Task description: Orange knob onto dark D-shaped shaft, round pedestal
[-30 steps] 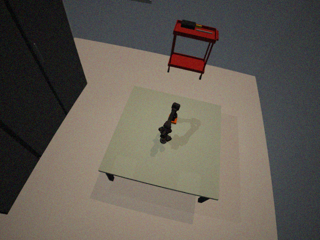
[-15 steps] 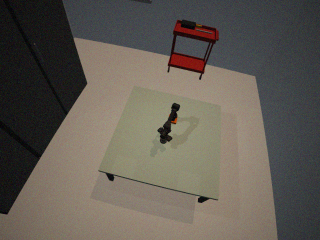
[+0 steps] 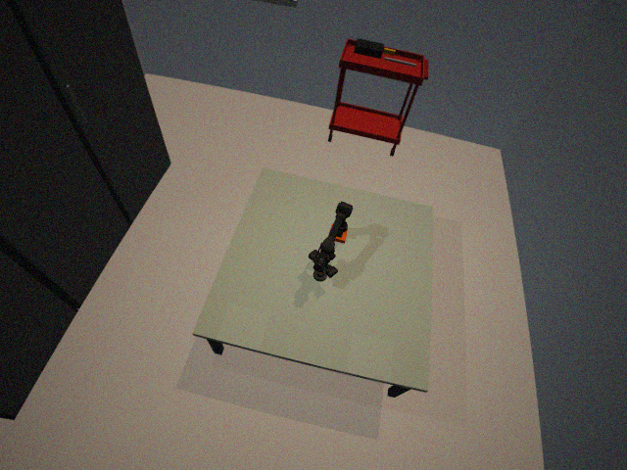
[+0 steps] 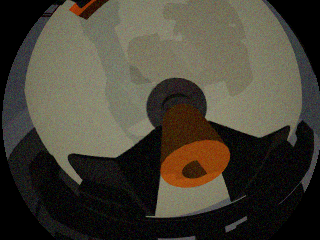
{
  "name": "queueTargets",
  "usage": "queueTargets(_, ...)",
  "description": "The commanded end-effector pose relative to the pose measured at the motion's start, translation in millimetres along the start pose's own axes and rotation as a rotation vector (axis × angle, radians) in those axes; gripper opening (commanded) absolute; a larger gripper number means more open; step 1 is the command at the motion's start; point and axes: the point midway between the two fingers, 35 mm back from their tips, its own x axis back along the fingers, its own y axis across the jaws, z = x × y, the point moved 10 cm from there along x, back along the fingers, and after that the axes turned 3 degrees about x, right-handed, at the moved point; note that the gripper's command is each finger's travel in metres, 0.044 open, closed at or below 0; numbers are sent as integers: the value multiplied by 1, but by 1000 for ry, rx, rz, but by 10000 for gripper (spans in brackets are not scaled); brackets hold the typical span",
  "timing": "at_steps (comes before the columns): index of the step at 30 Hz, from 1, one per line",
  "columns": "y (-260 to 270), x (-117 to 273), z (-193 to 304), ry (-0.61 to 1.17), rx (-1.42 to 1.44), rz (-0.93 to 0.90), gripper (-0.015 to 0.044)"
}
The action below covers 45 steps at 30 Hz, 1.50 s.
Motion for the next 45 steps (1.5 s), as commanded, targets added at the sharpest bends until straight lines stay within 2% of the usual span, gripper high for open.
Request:
queueTargets(1,0,2,-1,2,7,2,0)
queueTargets(7,1,5,-2,2,33,2,0)
queueTargets(13,2,4,-6,2,216,2,0)
queueTargets(45,0,-1,1,3,216,2,0)
